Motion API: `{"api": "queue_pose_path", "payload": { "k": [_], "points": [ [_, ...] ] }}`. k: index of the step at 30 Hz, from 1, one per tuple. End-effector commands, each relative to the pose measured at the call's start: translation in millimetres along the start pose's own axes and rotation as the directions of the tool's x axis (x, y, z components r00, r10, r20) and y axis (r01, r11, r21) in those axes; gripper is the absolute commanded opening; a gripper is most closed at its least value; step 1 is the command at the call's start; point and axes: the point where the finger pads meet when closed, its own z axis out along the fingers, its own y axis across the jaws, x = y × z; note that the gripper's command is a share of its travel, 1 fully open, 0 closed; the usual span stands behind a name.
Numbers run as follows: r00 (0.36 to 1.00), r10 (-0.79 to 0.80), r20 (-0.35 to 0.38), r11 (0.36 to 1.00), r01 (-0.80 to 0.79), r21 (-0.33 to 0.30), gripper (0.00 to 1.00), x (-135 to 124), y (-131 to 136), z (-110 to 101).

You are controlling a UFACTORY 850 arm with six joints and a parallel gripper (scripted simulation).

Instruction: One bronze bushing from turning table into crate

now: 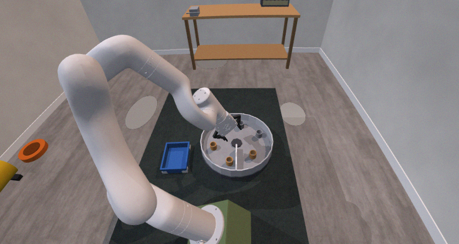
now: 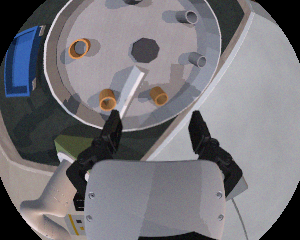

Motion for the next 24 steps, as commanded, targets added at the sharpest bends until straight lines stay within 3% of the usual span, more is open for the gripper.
{"api": "queue_pose_path", "payload": {
  "k": [1, 3, 4, 6, 8, 14, 24],
  "points": [
    [0.996, -0.077, -0.043, 0.987, 0.083, 0.139, 1.00, -10.2, -11.5, -7.3],
    [0.996, -0.080, -0.045, 0.986, 0.086, 0.143, 1.00, -10.7, -12.0, -7.7],
    [0.992, -0.107, -0.067, 0.974, 0.118, 0.192, 1.00, -16.8, -17.7, -11.9],
    [0.992, -0.110, -0.069, 0.973, 0.121, 0.196, 1.00, -17.4, -18.2, -12.3],
    [0.982, -0.153, -0.110, 0.943, 0.178, 0.280, 1.00, -30.0, -28.9, -21.7],
    [0.969, -0.190, -0.155, 0.901, 0.235, 0.365, 1.00, -45.9, -40.8, -34.0],
    [0.968, -0.194, -0.160, 0.896, 0.241, 0.374, 1.00, -47.7, -42.1, -35.5]
  ]
}}
